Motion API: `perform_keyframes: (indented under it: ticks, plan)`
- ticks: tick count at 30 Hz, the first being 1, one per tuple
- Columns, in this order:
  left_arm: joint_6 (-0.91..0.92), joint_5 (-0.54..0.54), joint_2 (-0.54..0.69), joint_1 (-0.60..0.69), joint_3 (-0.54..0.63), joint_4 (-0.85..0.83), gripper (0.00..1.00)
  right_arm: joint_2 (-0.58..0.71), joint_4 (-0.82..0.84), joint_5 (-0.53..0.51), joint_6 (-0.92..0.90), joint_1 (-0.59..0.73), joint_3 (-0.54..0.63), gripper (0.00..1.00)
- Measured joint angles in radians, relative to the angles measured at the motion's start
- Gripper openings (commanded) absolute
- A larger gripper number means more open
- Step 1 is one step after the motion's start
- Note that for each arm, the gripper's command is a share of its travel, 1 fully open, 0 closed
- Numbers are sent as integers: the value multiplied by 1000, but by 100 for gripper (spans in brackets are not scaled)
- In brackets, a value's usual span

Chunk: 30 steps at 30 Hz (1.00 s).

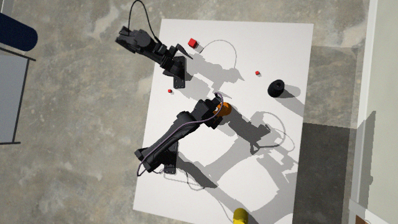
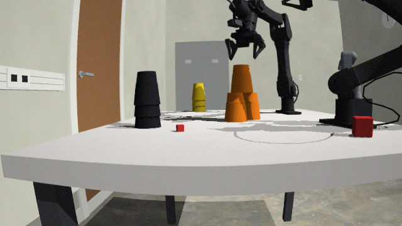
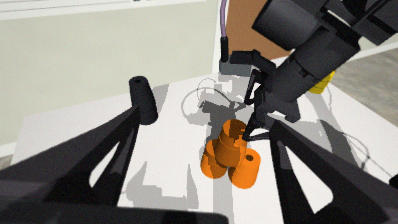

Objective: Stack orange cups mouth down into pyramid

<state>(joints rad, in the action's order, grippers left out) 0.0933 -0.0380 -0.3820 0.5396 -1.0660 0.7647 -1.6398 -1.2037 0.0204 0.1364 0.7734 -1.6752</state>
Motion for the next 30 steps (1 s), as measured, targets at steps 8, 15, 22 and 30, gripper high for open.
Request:
perform_keyframes:
  ticks: [8, 15, 22, 30]
  plan:
    - [-41, 48, -294, -289, 6, -363, 100, 125, 86, -35, -32, 7, 130, 100]
    - [-72, 41, -534, -462, 19, -587, 100, 143, 117, -46, -40, 13, 169, 100]
    - [-90, 41, -678, -537, 20, -691, 100, 145, 127, -48, -42, 14, 171, 100]
    - [-92, 40, -676, -538, 19, -732, 100, 145, 129, -48, -42, 14, 171, 100]
